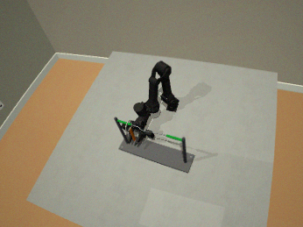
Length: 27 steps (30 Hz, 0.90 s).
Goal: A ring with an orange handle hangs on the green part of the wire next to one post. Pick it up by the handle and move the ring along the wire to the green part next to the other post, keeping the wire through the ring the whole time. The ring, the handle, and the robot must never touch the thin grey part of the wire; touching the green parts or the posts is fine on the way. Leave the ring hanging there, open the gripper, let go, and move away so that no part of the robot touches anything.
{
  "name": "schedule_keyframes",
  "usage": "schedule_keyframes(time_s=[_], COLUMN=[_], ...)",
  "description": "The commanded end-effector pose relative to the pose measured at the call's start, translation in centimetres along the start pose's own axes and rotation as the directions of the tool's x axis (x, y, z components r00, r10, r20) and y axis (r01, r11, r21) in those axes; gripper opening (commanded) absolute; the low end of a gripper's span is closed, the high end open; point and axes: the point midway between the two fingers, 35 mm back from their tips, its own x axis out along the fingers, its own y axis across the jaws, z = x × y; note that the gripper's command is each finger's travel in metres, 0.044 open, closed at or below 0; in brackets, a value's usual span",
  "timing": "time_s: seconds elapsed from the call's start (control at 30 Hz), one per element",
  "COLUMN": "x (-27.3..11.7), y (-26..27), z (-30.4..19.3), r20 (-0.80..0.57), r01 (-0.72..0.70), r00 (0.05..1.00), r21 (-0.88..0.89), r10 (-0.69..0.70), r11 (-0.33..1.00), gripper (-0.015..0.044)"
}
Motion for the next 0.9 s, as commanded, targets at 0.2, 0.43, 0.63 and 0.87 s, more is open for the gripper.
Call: schedule_keyframes(time_s=[0.2,0.43,0.63,0.87], x=[0.06,0.06,0.02,0.02], y=[-0.10,-0.10,-0.01,-0.01], z=[0.15,0.15,0.04,0.04], r20=[0.005,0.005,0.001,0.001], r01=[0.004,0.004,0.000,0.000], r00=[1.000,1.000,1.000,1.000], r21=[0.001,0.001,0.000,0.000], r10=[-0.004,-0.004,0.000,0.000], r11=[1.000,1.000,1.000,1.000], gripper=[0.0160,0.0160,0.0022,-0.0142])
